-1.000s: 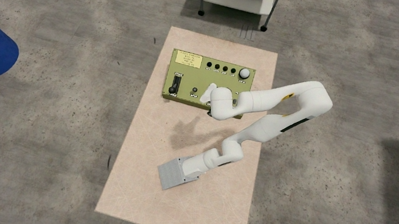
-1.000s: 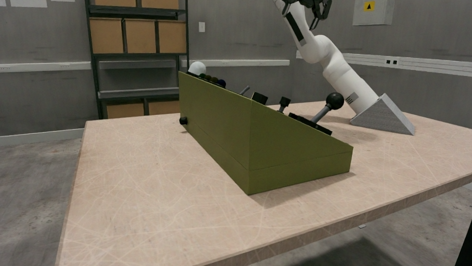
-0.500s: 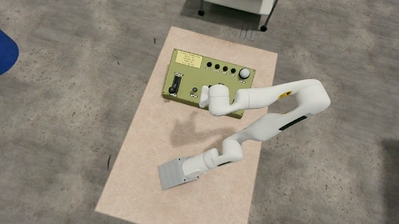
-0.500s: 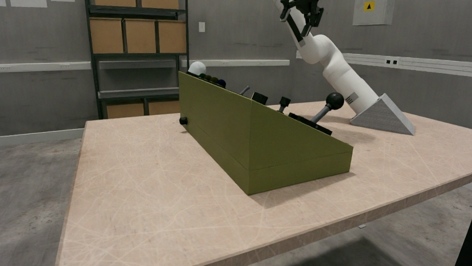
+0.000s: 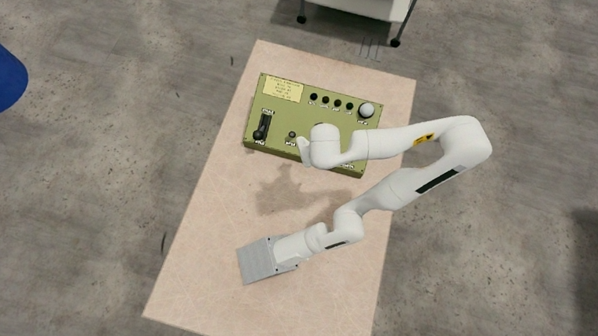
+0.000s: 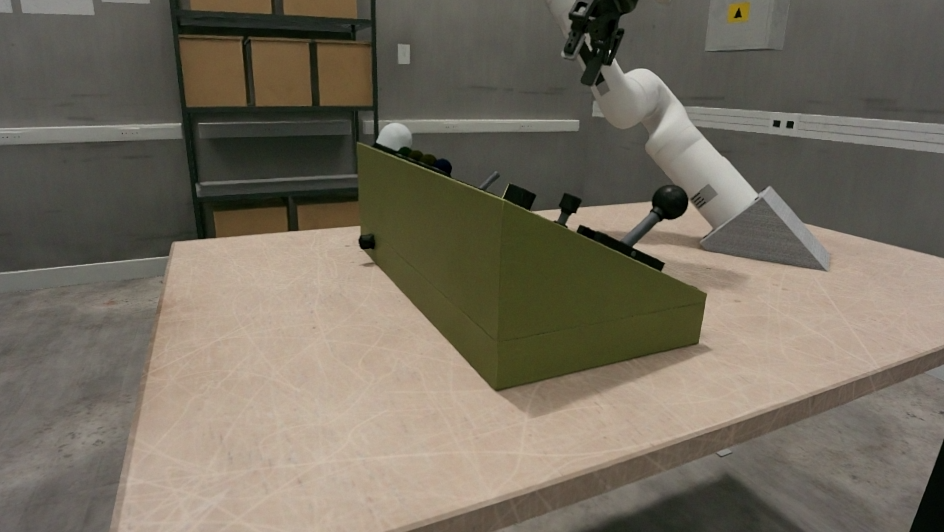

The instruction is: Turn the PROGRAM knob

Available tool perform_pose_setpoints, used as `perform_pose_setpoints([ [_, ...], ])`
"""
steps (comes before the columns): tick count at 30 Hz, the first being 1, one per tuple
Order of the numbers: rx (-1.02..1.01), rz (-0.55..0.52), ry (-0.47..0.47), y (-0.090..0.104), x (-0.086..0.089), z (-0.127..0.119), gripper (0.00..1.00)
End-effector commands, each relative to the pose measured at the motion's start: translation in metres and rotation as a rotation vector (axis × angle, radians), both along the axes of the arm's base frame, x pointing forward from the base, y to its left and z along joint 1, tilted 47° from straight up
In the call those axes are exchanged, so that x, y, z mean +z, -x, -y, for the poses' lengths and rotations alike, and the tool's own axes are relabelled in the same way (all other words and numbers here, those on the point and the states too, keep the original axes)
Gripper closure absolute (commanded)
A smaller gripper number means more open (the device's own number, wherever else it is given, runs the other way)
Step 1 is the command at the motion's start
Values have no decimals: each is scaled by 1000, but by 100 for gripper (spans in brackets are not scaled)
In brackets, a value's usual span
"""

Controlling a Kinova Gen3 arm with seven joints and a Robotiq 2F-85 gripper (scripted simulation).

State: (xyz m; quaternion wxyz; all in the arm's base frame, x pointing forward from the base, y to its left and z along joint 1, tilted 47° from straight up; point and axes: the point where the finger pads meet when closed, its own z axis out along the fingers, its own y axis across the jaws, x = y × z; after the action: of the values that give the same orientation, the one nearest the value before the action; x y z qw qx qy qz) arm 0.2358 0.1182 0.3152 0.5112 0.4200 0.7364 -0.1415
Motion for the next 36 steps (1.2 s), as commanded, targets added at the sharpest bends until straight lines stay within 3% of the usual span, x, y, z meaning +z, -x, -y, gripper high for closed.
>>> perform_pose_setpoints([
  [1,38,-59,60,-7,-2,2,0],
  [14,209,-310,310,-26,-12,12,0],
  [36,374,-551,543,-42,-21,21,0],
])
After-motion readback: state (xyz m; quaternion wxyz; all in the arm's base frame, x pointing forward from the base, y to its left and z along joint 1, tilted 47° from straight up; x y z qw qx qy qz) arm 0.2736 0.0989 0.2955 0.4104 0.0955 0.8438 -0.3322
